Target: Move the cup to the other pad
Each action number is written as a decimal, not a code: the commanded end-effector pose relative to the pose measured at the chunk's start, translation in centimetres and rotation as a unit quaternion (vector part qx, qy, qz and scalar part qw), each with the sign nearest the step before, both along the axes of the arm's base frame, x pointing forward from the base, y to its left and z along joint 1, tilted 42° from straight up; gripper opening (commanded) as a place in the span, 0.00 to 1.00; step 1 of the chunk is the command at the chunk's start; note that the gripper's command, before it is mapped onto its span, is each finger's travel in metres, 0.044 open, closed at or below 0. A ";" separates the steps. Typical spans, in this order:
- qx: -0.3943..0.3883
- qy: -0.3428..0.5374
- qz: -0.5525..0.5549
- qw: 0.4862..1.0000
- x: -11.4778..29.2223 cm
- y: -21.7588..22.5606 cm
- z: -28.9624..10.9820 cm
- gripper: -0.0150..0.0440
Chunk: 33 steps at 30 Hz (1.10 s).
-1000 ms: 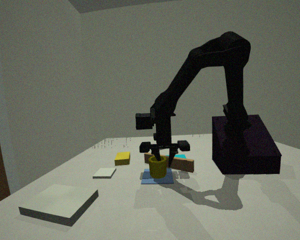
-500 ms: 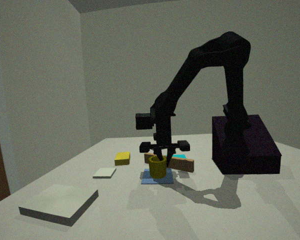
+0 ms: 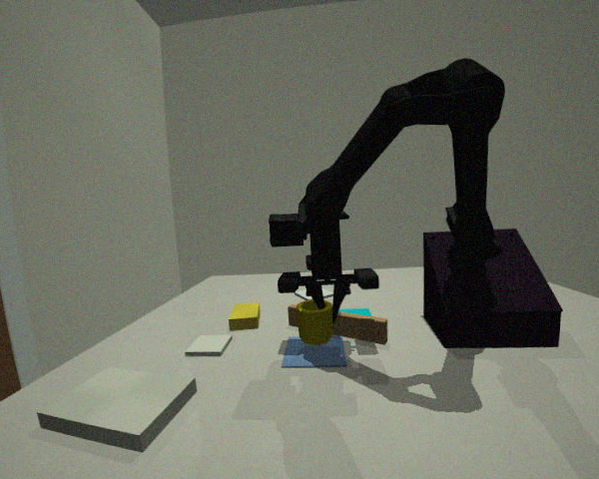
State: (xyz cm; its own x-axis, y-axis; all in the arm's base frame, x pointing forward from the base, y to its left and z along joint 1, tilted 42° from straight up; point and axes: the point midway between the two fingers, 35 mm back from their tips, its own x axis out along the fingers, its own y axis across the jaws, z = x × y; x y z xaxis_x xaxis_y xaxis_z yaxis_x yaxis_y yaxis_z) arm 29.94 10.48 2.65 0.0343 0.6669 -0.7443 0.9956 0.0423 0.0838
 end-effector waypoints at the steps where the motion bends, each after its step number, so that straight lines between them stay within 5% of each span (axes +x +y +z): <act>1: 0.000 -0.005 0.000 1.000 0.2 -1.2 1.3 0.25; 33: -0.001 -0.001 -0.002 1.000 -0.3 -3.6 3.2 0.25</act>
